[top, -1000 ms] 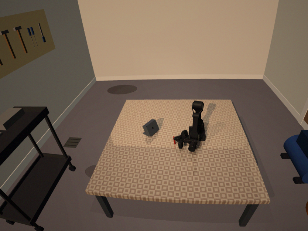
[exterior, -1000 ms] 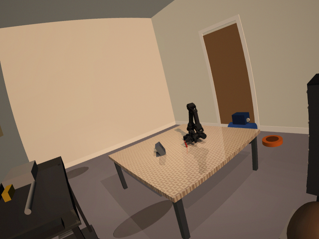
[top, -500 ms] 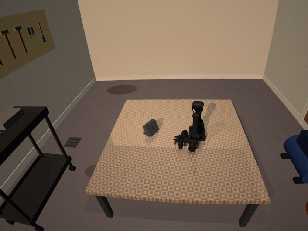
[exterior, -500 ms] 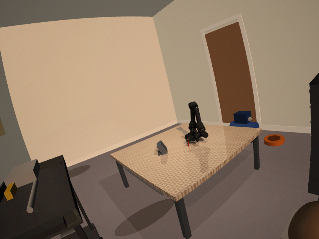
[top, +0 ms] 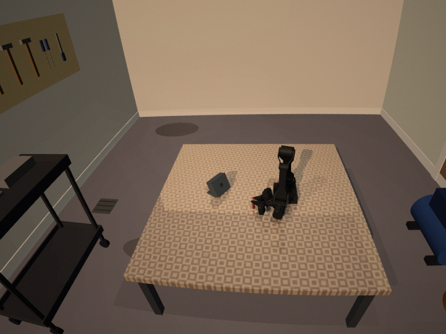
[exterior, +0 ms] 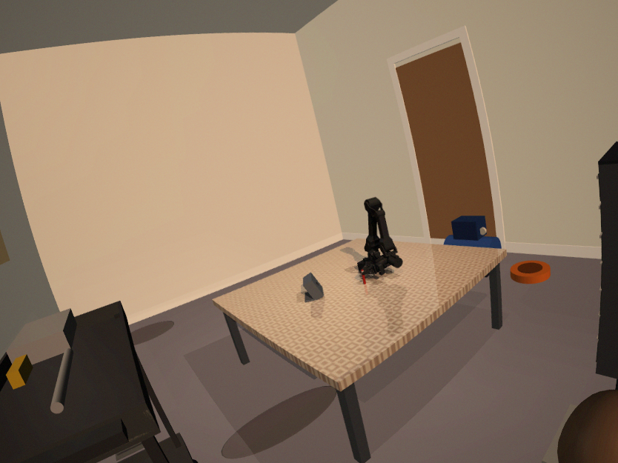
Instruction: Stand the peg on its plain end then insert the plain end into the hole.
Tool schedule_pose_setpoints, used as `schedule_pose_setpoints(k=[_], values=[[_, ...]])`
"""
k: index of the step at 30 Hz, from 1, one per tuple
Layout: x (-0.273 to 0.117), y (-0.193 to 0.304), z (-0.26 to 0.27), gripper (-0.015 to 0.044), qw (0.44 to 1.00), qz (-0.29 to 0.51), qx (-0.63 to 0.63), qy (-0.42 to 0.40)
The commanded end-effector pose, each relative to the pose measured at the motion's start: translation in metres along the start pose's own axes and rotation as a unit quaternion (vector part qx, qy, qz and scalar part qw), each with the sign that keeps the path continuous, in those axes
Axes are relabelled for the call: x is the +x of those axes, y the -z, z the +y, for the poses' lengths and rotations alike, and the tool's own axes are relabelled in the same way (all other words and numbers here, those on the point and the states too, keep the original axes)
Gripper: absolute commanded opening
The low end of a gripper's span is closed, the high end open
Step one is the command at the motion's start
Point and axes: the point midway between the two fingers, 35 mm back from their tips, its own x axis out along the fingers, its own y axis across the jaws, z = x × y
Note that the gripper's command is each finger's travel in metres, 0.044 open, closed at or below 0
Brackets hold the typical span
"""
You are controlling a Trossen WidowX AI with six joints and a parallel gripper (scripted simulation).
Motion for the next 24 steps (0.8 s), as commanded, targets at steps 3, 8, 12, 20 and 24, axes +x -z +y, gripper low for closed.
schedule_pose_setpoints(k=[3, 8, 12, 20, 24], values=[[0.0000, 0.0000, 0.0000, 0.0130, 1.000, 0.000, 0.000, 0.000], [0.0000, 0.0000, 0.0000, 0.0130, 1.000, 0.000, 0.000, 0.000], [0.0000, 0.0000, 0.0000, 0.0130, 1.000, 0.000, 0.000, 0.000], [0.0000, 0.0000, 0.0000, 0.0156, 1.000, 0.000, 0.000, 0.000], [0.0000, 0.0000, 0.0000, 0.0261, 1.000, 0.000, 0.000, 0.000]])
